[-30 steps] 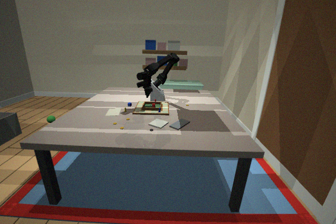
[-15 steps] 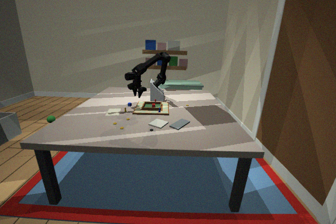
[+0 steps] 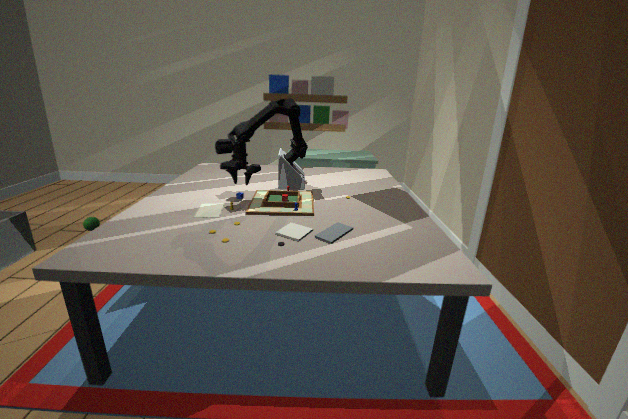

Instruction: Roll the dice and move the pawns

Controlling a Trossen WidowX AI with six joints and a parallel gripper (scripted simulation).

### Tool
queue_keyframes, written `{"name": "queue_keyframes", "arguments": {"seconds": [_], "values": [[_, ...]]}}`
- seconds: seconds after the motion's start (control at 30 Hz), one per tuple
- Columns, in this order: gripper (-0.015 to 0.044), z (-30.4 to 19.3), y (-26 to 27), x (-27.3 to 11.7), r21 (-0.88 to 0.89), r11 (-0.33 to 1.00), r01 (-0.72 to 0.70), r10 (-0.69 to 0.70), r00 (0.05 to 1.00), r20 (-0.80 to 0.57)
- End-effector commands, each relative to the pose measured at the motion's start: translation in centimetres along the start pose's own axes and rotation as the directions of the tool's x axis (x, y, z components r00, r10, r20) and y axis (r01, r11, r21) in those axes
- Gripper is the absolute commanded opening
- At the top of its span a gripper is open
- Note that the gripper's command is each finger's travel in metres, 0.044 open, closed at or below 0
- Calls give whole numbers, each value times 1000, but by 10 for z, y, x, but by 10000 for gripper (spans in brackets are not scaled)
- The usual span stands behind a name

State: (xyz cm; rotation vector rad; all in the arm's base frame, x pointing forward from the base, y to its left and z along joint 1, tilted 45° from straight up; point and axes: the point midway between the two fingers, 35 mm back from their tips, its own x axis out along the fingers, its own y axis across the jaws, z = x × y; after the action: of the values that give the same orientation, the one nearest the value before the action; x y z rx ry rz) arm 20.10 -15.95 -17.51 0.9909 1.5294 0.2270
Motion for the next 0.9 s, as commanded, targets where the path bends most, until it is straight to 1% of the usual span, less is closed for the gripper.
{"name": "queue_keyframes", "arguments": {"seconds": [0.0,0.07,0.17,0.3,0.4,0.57,0.87], "values": [[275,2,-8,1,-44,999,5,-5,1000,6],[275,2,-8,1,-44,999,5,-5,1000,6],[275,2,-8,14,-44,999,4,-4,1000,6],[275,2,-8,16,-44,999,4,-4,1000,6],[275,0,-8,30,-44,999,3,-3,1000,5],[275,0,-8,31,-44,999,3,-3,1000,5],[275,1,-8,45,-44,999,3,-3,1000,5]]}}
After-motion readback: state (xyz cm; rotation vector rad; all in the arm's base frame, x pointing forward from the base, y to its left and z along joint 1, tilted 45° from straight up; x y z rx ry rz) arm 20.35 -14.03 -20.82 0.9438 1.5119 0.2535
